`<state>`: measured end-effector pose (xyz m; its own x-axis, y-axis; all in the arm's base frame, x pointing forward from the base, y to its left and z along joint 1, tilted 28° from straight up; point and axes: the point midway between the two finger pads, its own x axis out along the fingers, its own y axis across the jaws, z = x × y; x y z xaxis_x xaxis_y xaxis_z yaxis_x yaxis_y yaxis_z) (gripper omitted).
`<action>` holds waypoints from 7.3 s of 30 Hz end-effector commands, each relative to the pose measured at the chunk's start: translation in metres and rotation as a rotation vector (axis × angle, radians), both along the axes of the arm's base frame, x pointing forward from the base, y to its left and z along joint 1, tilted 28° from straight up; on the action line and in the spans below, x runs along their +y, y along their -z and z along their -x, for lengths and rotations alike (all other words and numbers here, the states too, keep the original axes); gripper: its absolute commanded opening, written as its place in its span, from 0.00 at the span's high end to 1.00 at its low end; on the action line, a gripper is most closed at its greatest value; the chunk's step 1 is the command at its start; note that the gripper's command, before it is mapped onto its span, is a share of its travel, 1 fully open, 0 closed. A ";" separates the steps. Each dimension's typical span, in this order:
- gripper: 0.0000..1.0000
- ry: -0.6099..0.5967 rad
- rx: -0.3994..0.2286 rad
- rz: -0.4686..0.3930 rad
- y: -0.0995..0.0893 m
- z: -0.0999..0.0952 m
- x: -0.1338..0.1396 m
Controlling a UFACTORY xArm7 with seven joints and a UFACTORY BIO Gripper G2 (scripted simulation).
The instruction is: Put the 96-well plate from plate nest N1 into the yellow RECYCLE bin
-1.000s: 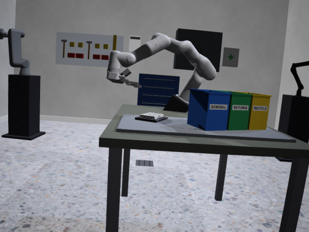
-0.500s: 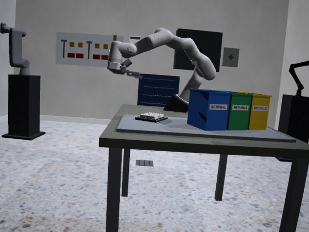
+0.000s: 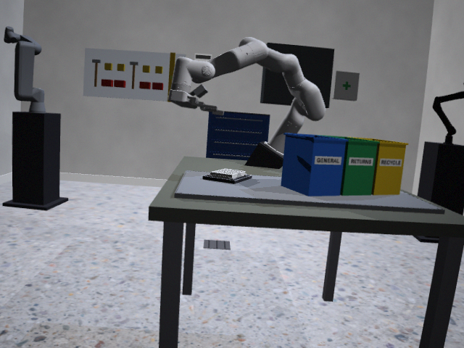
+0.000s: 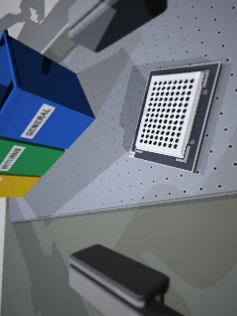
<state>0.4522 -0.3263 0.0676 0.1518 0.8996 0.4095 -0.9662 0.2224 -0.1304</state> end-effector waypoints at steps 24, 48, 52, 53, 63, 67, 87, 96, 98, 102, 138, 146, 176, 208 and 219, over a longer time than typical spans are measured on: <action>0.63 0.197 0.152 -0.004 -0.059 -0.058 0.051; 0.63 0.362 0.243 -0.012 -0.110 -0.098 0.103; 0.63 0.420 0.270 -0.017 -0.123 -0.105 0.116; 0.63 0.420 0.270 -0.017 -0.123 -0.105 0.116; 0.63 0.538 0.319 -0.033 -0.142 -0.112 0.137; 0.63 0.569 0.331 -0.039 -0.150 -0.114 0.146; 0.63 0.831 0.437 -0.116 -0.188 -0.108 0.194; 0.63 0.940 0.492 -0.165 -0.198 -0.094 0.214; 0.63 0.967 0.508 -0.179 -0.199 -0.091 0.218; 0.63 1.017 0.541 -0.207 -0.200 -0.082 0.226; 0.63 1.438 0.770 -0.322 -0.164 -0.064 0.213; 0.63 1.547 0.816 -0.337 -0.145 -0.070 0.191; 0.63 1.547 0.816 -0.336 -0.061 -0.100 0.095; 0.63 1.548 0.815 -0.336 -0.026 -0.110 0.071; 0.63 1.548 0.815 -0.336 -0.011 -0.111 0.078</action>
